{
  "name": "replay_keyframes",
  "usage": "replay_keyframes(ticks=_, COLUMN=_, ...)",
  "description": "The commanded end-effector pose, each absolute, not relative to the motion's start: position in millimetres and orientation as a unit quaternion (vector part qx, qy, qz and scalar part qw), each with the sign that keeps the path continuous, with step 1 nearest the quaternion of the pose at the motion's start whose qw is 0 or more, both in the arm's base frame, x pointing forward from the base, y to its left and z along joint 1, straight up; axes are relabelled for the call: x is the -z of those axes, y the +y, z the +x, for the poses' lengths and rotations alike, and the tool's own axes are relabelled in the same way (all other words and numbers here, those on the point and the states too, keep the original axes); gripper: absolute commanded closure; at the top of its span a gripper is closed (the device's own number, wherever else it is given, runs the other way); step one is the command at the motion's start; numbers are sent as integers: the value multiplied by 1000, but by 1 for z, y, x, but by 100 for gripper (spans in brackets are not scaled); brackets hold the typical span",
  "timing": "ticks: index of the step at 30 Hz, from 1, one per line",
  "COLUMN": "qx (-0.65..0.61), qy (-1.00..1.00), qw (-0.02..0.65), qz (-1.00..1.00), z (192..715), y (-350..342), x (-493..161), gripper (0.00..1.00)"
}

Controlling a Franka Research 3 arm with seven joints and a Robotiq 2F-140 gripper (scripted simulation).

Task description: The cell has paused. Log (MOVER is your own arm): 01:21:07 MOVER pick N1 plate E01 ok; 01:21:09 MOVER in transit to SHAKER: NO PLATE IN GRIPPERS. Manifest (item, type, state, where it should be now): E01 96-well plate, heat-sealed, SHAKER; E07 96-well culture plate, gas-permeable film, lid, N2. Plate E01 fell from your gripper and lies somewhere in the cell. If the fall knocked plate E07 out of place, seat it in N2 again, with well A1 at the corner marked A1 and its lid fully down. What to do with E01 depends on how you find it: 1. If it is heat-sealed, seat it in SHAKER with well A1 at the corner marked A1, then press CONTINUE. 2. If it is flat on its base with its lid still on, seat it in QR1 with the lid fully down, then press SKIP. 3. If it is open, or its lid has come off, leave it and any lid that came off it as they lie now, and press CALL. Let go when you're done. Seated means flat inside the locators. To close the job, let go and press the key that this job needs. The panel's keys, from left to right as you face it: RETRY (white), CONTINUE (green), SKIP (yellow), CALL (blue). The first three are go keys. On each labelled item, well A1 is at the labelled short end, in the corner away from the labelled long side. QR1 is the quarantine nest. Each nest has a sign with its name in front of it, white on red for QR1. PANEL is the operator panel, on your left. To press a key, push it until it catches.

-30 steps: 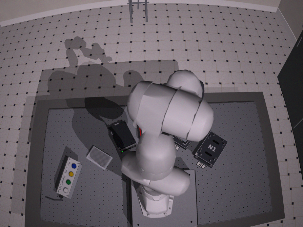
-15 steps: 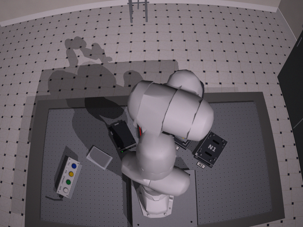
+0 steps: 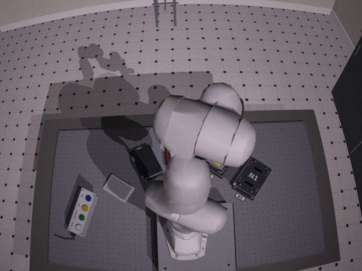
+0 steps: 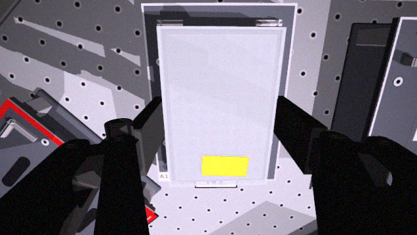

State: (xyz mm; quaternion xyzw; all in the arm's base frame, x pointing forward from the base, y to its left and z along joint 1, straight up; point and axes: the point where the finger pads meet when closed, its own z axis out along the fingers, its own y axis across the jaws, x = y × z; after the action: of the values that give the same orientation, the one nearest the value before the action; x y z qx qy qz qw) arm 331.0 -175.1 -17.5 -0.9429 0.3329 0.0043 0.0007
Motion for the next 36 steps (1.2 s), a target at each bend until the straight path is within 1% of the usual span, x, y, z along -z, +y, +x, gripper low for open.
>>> replay_keyframes(ticks=1, qx=-3, qy=331, qw=0, qz=-944, z=332, y=-177, x=19, gripper=90)
replay_keyframes(ticks=36, qx=-3, qy=331, qw=0, qz=-944, z=332, y=-177, x=28, gripper=90)
